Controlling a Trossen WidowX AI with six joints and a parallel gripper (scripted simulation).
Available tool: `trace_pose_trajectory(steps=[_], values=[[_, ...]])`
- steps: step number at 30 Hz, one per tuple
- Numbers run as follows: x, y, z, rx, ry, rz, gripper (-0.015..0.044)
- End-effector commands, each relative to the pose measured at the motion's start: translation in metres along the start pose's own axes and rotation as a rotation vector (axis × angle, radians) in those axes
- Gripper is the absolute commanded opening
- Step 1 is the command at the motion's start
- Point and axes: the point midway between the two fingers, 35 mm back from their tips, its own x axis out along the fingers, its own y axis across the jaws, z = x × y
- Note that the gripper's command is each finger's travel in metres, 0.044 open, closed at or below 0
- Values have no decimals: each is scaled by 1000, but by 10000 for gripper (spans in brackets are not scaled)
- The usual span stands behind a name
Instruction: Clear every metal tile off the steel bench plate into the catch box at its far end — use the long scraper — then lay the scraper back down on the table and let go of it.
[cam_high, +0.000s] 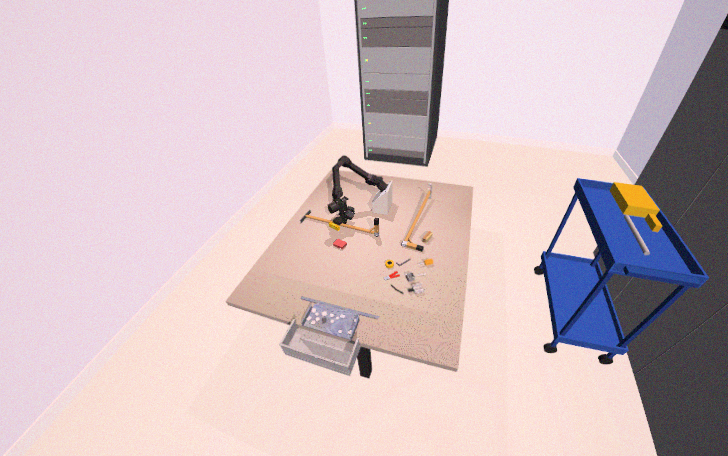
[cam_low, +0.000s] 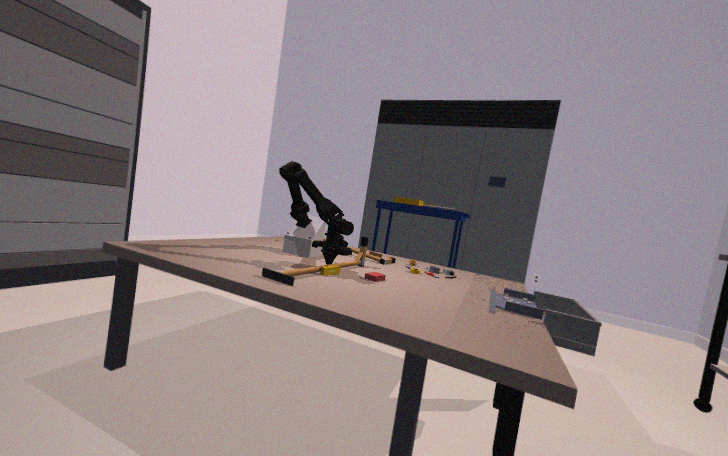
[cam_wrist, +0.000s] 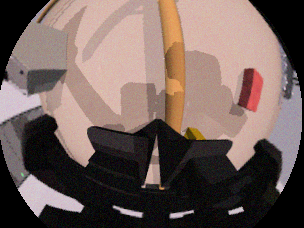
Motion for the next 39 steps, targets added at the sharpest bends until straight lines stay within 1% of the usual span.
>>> trace_pose_trajectory(steps=[1, 15, 17, 39], values=[[1, -8, -2, 14, 6, -8, 0], [1, -21, -1, 15, 7, -9, 0], [-3, -15, 2, -1, -1, -2, 0], [-86, -16, 3, 0, -7, 0, 0]])
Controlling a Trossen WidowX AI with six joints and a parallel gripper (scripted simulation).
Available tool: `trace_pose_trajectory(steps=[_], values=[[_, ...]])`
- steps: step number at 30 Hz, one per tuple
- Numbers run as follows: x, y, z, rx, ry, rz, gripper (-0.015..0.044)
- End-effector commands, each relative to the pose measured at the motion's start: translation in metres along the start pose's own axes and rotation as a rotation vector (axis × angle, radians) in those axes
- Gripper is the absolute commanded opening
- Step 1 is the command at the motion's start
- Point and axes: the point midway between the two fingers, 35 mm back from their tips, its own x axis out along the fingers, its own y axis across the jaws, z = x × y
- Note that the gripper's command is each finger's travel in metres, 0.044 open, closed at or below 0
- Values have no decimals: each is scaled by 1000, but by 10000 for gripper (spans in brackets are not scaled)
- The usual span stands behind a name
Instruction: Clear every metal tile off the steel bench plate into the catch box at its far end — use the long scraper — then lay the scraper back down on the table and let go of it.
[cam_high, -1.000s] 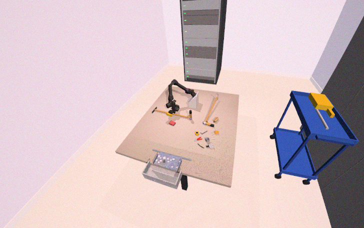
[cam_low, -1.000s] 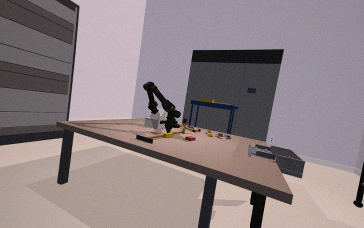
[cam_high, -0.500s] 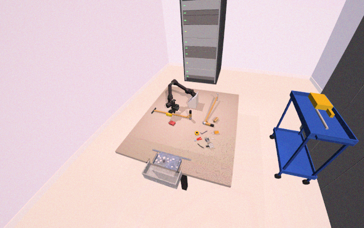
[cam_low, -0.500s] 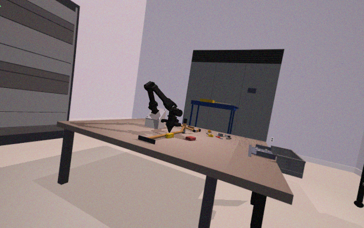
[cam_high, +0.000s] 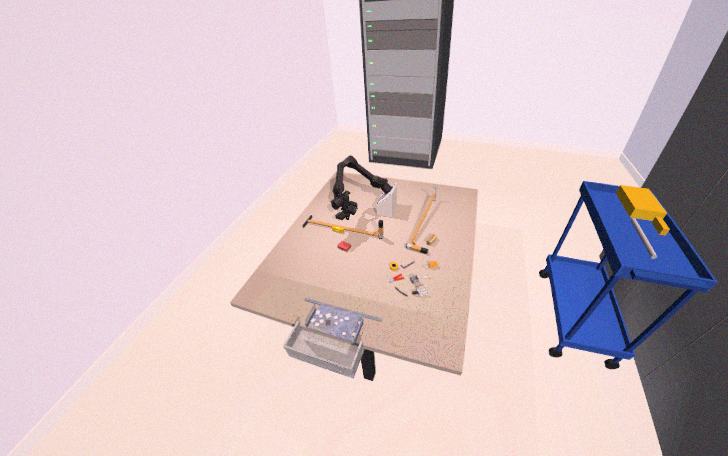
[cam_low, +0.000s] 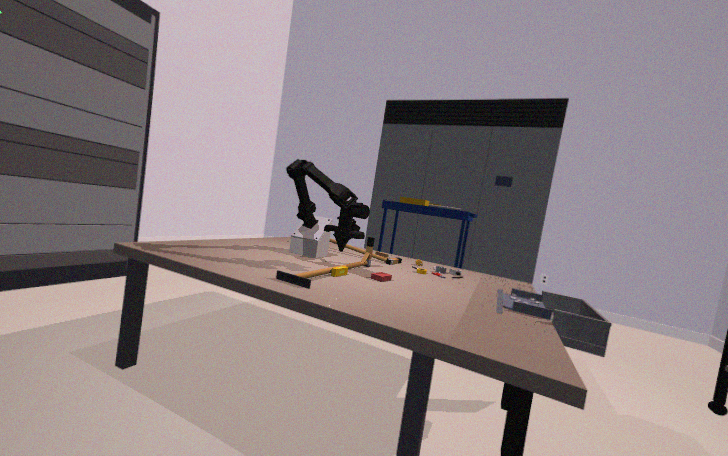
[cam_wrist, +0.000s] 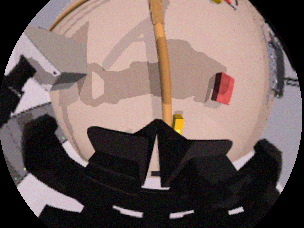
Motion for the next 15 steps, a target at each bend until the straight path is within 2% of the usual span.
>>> trace_pose_trajectory(steps=[1, 15], values=[[-17, 0, -2, 6, 5, -10, 0], [-56, 21, -5, -104, 8, -11, 0]])
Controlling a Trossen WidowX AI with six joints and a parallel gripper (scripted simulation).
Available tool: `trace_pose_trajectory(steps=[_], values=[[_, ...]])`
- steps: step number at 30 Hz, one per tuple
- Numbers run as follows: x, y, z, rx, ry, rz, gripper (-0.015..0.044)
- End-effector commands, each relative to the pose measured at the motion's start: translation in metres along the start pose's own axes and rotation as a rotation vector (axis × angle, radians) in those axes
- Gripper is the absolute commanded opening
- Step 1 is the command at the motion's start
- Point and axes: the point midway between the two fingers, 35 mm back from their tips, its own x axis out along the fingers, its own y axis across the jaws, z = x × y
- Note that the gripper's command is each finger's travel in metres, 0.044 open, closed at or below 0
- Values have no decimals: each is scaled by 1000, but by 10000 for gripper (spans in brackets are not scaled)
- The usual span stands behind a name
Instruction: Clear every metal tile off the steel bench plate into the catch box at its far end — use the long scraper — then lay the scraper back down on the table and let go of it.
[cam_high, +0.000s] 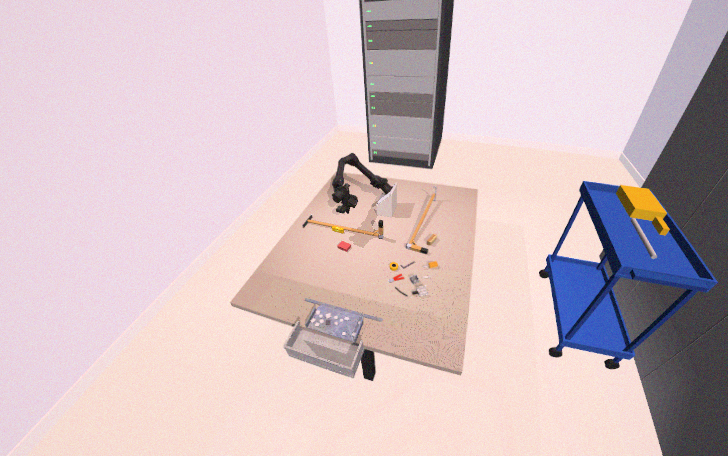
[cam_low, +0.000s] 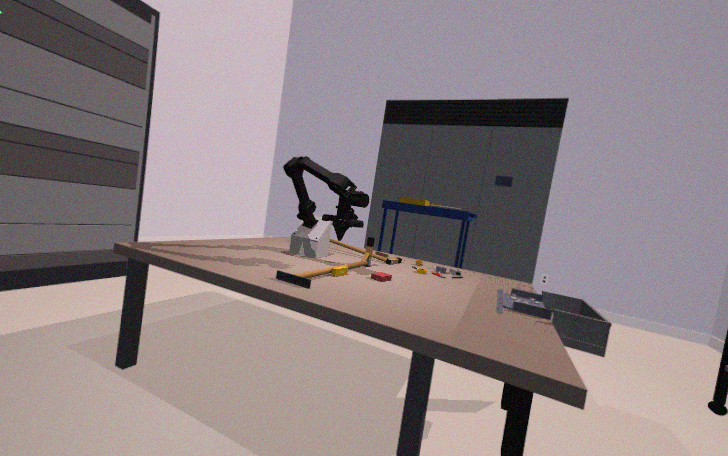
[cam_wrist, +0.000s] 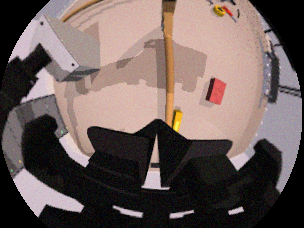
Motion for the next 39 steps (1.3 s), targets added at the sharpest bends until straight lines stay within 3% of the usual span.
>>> trace_pose_trajectory(steps=[1, 12, 39], values=[[-16, 10, -1, -54, 5, -7, 0], [-33, 26, -3, -134, 8, -8, 0], [35, 15, 1, -131, -4, -5, 0]])
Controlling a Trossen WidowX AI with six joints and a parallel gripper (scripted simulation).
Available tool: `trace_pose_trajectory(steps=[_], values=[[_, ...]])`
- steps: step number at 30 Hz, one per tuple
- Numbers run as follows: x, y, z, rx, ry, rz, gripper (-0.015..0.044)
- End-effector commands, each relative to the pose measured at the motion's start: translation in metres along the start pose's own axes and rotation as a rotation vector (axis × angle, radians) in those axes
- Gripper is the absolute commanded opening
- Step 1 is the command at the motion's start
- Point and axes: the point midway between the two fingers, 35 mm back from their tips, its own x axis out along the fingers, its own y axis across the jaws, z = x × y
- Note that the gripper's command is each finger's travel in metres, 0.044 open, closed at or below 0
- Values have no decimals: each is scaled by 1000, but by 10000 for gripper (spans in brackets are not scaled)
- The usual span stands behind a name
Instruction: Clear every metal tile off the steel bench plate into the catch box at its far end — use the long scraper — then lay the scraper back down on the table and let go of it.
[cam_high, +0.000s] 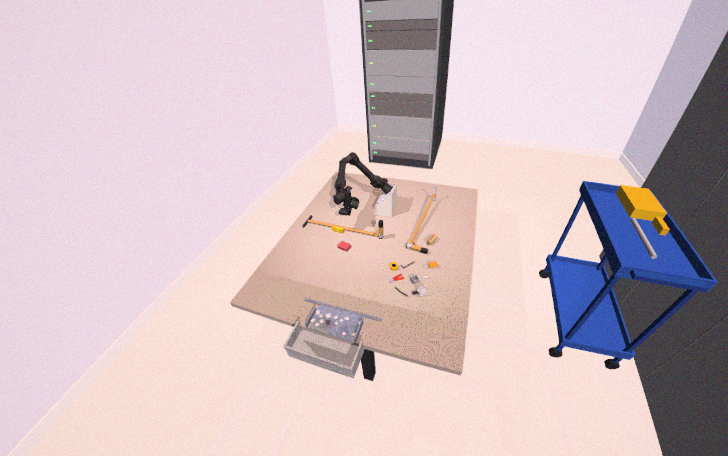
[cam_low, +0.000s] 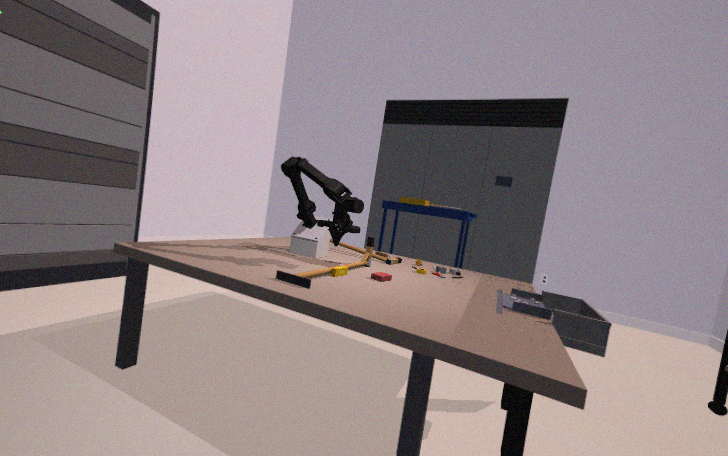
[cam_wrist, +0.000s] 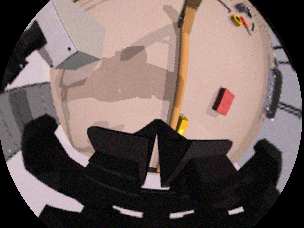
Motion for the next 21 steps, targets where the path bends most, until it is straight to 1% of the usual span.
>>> trace_pose_trajectory(steps=[1, 21], values=[[10, 0, 1, -4, -4, 0, 0], [62, 4, -1, -6, 4, -2, 0]])
